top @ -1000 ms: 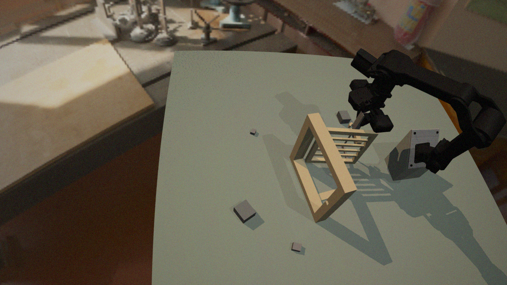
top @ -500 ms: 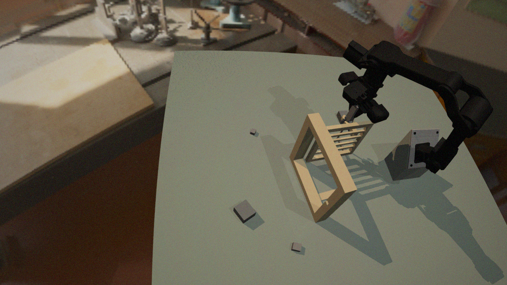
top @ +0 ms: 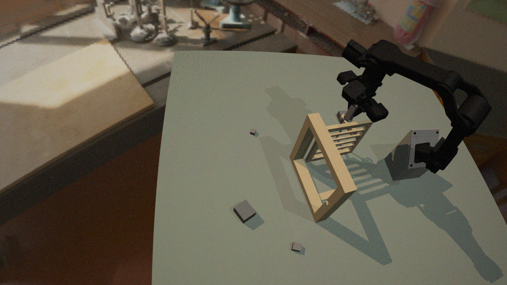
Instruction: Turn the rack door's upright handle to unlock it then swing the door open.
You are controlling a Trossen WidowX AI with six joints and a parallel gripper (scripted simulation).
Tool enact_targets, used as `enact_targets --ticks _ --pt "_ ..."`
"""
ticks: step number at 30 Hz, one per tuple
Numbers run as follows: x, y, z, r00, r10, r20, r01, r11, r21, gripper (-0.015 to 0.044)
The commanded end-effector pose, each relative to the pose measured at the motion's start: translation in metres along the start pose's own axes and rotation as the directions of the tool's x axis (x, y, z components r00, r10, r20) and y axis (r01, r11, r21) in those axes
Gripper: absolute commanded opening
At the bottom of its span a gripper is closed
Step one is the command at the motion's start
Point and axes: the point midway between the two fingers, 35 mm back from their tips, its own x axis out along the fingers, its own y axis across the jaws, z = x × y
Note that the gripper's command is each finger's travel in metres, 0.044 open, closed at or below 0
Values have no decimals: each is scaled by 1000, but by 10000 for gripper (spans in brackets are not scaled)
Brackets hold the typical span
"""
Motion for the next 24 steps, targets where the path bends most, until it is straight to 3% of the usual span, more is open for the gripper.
enact_targets --ticks 1,9,24 --pt "0 0 0 1000 -1 -3 1 1000 -12 68" --pt "0 0 0 1000 -1 -3 1 1000 -12 278" --pt "-18 -2 1 1000 -2 -3 2 1000 -11 287"
